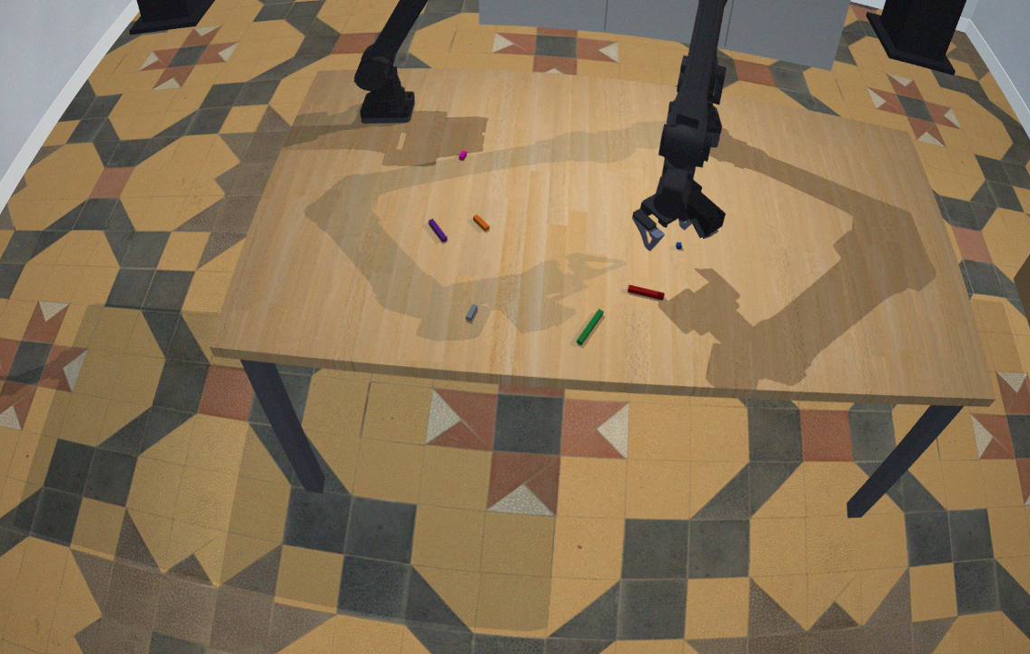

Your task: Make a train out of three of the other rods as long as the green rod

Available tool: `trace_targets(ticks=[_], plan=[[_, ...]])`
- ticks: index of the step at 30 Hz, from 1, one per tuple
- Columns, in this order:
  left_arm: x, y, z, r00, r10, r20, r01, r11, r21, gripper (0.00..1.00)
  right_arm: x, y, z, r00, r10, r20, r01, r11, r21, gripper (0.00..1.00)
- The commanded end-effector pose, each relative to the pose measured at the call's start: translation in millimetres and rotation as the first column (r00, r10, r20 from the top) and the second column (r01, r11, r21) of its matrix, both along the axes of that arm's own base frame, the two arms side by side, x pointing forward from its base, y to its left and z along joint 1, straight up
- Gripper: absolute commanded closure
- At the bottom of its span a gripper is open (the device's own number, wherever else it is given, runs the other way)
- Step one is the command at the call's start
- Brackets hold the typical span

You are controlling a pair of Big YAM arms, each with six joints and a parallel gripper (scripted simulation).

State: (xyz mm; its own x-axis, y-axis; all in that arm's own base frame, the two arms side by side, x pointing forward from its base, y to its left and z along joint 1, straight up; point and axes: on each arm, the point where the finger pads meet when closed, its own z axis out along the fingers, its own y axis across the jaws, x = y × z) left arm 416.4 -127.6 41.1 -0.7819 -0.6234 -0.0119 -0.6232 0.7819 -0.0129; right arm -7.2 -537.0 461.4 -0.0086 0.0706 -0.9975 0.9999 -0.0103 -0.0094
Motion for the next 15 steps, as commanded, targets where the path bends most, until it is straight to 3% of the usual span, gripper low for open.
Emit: trace_targets(ticks=[1,15], plan=[[-4.7,13.0,2.8,0.986,-0.166,0.018,0.166,0.986,-0.004,0.0,-5.5,-7.7,39.1,1.0,-0.012,0.009,0.012,0.997,-0.071,0.0],[-36.0,39.5,-7.6,0.87,-0.493,0.001,0.493,0.87,0.005,0.0,-5.5,-7.7,39.1,1.0,-0.012,0.009,0.012,0.997,-0.071,0.0]])
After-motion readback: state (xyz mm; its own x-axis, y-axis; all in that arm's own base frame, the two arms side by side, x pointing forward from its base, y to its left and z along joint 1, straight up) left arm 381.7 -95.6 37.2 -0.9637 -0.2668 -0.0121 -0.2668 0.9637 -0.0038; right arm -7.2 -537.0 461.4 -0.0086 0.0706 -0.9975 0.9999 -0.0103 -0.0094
